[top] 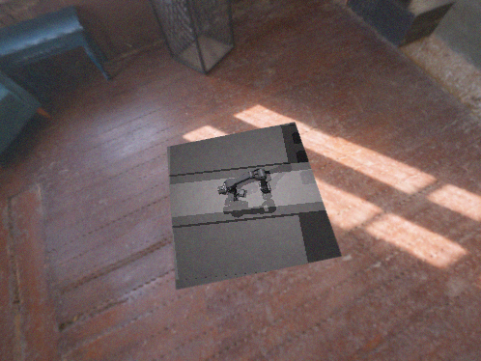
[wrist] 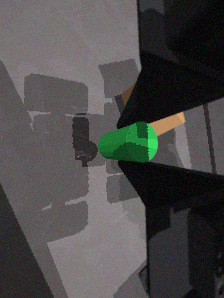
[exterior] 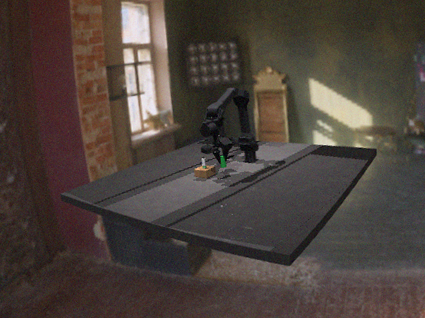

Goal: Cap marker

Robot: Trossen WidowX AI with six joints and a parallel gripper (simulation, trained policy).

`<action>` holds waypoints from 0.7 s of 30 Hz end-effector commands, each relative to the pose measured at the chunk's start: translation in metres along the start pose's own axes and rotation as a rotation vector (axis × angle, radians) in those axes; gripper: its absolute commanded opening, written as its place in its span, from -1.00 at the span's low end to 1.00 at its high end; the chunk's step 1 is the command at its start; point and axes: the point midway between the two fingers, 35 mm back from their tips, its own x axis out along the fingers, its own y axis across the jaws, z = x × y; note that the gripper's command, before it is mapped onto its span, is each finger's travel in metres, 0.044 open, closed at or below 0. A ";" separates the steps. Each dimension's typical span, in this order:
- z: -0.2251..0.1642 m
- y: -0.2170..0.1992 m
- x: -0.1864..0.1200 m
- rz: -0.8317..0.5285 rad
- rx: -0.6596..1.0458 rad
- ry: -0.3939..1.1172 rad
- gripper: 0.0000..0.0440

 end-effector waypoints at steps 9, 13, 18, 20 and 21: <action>-0.016 -0.014 -0.037 -0.048 0.088 -0.020 -0.55; -0.024 -0.019 -0.049 -0.056 0.122 -0.020 -0.57; -0.036 -0.025 -0.058 -0.059 0.172 -0.017 -0.60; -0.042 -0.028 -0.061 -0.059 0.195 -0.015 -0.61; -0.045 -0.029 -0.062 -0.059 0.206 -0.014 -0.61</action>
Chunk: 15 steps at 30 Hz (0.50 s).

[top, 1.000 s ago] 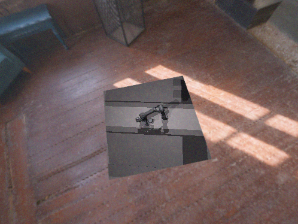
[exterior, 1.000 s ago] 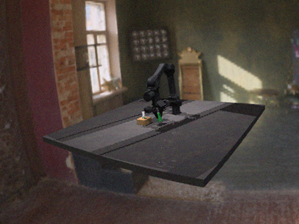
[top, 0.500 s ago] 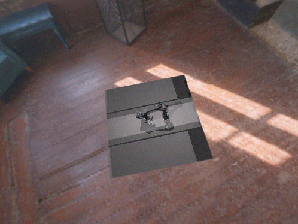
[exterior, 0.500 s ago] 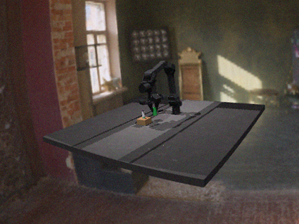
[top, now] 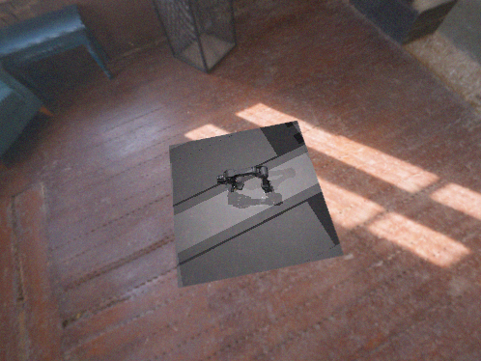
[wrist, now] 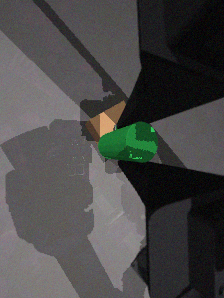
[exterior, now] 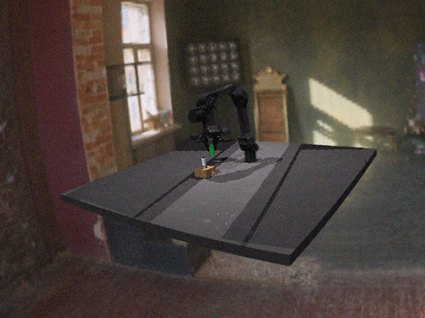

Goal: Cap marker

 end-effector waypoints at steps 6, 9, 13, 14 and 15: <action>-0.023 -0.015 -0.007 0.003 0.096 0.010 -0.66; -0.032 -0.020 -0.008 0.007 0.130 0.012 -0.68; -0.041 -0.025 -0.009 0.013 0.170 0.013 -0.71; -0.042 -0.026 -0.009 0.015 0.178 0.013 -0.72; -0.044 -0.027 -0.009 0.017 0.186 0.012 -0.72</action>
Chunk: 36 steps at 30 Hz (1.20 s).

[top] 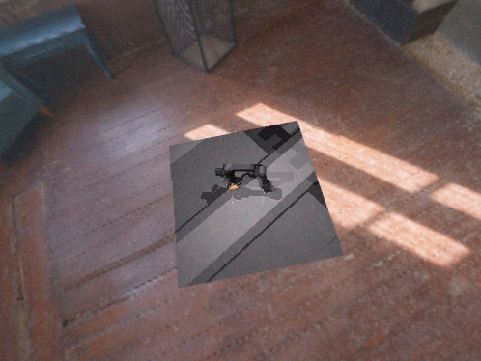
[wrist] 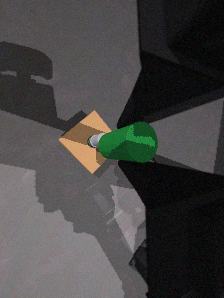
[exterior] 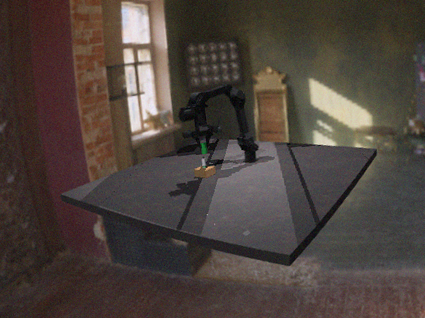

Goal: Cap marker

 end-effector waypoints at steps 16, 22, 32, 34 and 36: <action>-0.001 -0.008 0.016 0.043 0.079 -0.004 -0.81; 0.000 -0.008 0.025 0.060 0.087 -0.002 -0.84; 0.001 -0.008 0.050 0.096 0.084 0.000 -0.88; 0.001 -0.008 0.055 0.099 0.081 -0.001 -0.88; 0.001 -0.008 0.059 0.101 0.077 -0.002 -0.88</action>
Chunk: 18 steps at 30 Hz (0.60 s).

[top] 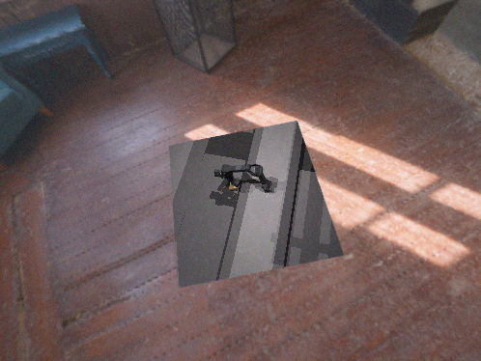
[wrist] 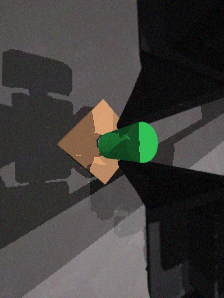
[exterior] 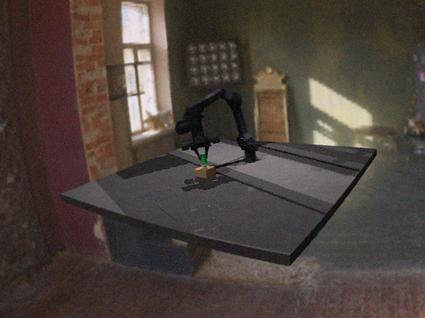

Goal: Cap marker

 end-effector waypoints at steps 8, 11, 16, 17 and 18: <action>0.002 0.001 0.018 0.021 -0.023 -0.003 -0.86; 0.001 0.001 0.023 0.022 -0.027 -0.001 -0.85; -0.001 0.002 0.031 0.035 -0.034 0.009 -0.71; -0.001 0.002 0.031 0.033 -0.035 0.010 -0.71; -0.001 0.002 0.032 0.031 -0.036 0.010 -0.70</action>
